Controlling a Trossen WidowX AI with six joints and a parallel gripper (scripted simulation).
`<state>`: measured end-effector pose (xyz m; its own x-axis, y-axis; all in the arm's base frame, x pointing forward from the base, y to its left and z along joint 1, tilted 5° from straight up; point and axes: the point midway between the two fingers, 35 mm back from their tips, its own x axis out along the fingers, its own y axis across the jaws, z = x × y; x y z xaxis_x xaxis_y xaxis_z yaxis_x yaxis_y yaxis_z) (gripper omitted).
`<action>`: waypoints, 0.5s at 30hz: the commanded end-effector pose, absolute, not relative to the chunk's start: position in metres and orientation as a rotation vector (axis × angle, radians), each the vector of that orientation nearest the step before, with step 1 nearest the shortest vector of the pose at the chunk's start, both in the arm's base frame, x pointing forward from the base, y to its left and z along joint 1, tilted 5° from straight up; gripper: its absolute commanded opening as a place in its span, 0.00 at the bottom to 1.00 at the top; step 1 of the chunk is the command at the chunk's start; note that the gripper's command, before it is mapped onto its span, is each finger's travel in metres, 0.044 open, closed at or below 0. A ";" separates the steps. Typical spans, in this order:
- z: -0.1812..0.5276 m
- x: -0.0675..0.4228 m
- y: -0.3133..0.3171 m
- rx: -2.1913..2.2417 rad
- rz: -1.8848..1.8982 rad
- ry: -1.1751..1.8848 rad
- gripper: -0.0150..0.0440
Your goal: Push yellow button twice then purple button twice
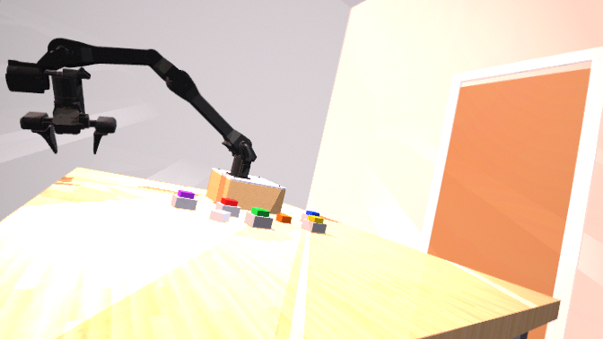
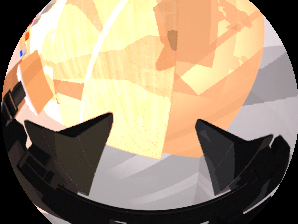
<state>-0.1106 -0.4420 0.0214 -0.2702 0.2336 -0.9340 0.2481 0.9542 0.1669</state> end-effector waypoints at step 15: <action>0.054 0.109 -0.422 0.185 -0.196 1.834 0.93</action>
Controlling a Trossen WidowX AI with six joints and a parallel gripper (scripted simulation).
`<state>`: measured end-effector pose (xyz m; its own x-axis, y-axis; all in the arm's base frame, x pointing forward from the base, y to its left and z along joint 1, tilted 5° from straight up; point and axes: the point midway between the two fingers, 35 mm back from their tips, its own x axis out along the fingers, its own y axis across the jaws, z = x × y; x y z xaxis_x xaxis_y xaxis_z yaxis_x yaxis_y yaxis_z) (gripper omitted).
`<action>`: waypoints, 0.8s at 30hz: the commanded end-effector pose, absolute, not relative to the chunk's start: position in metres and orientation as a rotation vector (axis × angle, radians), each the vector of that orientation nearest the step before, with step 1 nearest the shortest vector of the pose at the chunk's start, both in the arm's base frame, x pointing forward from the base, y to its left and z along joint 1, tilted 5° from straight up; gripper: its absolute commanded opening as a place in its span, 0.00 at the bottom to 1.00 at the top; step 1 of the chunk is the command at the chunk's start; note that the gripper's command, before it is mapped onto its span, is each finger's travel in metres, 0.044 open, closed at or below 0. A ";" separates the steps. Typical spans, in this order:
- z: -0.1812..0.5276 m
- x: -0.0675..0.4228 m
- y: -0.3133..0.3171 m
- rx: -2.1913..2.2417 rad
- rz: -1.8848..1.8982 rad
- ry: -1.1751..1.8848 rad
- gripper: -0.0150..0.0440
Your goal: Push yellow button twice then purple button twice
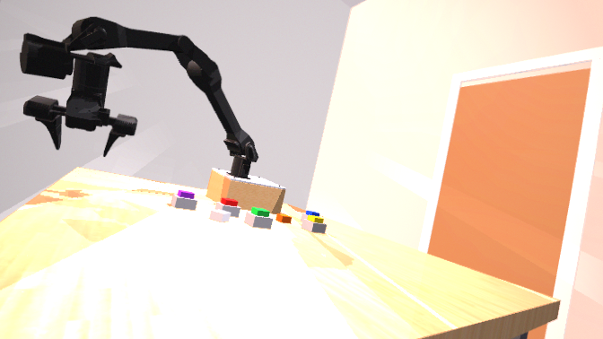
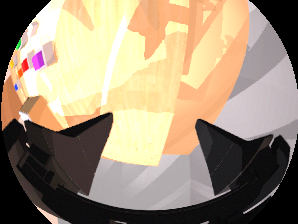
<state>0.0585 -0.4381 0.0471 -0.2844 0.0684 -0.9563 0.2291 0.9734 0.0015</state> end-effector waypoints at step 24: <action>0.088 0.345 -0.138 0.055 -0.263 1.579 0.93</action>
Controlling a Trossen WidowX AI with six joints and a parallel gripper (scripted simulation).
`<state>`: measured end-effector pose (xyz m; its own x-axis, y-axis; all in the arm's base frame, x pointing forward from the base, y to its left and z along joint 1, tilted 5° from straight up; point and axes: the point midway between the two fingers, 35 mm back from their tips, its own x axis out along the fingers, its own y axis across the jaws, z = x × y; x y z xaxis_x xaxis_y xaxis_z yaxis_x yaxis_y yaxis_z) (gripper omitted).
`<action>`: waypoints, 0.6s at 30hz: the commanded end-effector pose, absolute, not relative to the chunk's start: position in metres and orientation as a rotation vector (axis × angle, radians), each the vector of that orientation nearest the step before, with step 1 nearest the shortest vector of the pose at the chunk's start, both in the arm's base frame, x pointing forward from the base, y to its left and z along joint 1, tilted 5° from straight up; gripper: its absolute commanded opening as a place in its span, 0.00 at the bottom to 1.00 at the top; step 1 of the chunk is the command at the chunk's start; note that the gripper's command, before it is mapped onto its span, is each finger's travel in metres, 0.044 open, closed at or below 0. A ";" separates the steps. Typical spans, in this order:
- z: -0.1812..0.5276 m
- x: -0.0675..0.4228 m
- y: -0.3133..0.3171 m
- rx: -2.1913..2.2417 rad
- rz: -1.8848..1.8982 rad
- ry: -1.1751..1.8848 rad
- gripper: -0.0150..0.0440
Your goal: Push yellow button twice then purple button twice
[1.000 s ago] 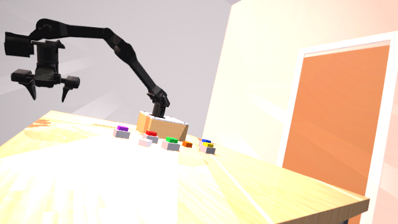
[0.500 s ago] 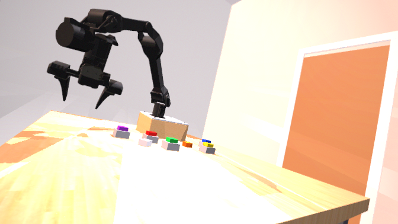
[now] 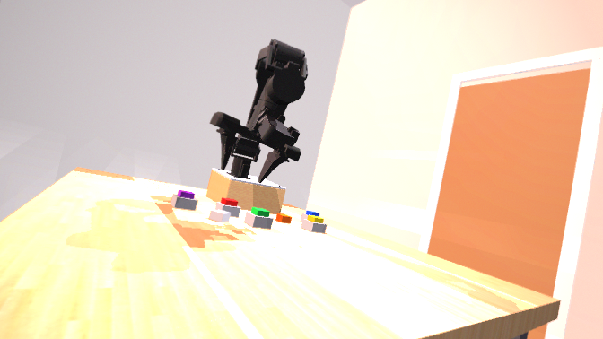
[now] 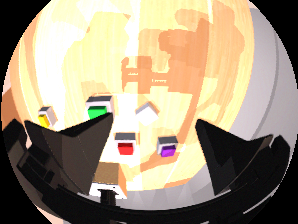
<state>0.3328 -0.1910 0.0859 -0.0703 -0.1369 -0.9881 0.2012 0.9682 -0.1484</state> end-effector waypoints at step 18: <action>0.092 0.306 0.083 0.109 -0.138 1.464 0.93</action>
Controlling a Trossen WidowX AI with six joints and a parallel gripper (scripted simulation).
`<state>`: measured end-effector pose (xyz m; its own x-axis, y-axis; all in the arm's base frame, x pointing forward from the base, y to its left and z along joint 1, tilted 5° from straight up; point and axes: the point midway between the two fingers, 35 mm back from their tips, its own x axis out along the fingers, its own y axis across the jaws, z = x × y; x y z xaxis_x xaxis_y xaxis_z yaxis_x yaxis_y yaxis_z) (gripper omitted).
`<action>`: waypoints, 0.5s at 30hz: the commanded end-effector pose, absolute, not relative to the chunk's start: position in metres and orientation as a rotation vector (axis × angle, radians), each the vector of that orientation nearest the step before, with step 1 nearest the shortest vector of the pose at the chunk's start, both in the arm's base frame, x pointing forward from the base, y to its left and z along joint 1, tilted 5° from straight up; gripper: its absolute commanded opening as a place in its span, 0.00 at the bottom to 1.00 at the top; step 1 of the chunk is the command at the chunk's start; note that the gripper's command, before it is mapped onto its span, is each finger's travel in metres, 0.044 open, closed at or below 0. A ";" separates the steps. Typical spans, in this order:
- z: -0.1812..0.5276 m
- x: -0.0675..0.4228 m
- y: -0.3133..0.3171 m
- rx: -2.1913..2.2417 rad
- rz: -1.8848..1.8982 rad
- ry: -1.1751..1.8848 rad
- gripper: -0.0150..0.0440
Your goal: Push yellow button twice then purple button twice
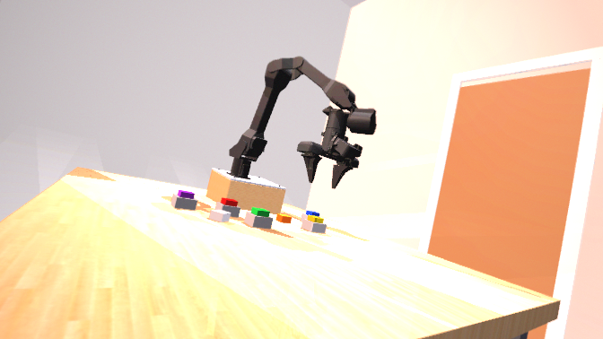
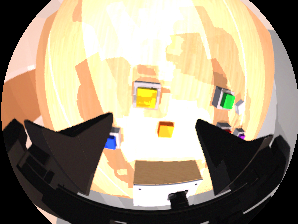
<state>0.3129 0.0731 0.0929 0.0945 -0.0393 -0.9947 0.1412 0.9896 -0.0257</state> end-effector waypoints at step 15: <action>0.030 0.312 0.081 0.108 -0.139 1.464 0.35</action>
<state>0.3102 0.0799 0.0320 0.0918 -0.0363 -0.9951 0.1572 0.9873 -0.0215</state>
